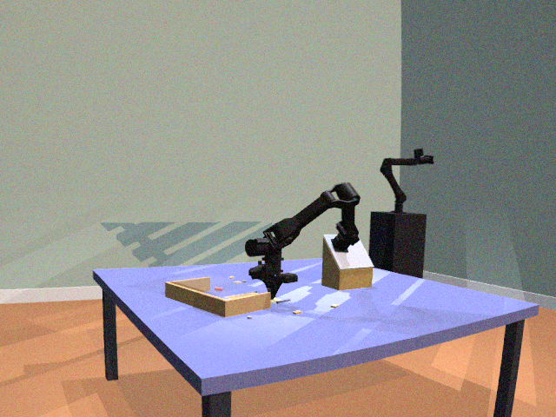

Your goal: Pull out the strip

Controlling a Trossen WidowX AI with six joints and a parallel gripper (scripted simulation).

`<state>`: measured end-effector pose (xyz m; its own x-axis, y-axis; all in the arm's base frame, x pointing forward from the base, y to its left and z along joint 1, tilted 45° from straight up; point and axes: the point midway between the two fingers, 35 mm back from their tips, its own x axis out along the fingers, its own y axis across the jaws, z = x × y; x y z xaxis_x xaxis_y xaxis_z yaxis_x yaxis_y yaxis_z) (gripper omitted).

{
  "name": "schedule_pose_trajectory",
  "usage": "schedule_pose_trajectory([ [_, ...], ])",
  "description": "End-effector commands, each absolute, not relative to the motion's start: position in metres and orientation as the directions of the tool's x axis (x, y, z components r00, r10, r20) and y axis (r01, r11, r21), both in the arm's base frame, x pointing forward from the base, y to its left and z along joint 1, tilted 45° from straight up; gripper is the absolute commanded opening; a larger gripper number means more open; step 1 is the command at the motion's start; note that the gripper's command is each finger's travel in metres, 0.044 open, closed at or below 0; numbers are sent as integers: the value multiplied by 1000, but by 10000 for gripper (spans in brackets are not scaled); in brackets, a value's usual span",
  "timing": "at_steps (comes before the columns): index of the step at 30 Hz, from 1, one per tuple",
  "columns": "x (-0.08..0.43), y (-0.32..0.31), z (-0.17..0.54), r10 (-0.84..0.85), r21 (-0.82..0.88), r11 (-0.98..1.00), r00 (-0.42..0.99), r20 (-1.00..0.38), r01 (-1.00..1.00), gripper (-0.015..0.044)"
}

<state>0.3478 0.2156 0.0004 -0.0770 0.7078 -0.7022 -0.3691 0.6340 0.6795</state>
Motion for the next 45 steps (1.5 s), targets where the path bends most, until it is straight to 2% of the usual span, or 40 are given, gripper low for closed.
schedule_pose_trajectory([
  [1, 348, 216, -1, 705, 677, 638, -76, -705, -367, 0],
  [24, 348, 218, -3, 705, 677, 638, -76, -705, -367, 0],
  [45, 320, 209, -10, 705, 678, 638, -77, -705, -365, 0],
])
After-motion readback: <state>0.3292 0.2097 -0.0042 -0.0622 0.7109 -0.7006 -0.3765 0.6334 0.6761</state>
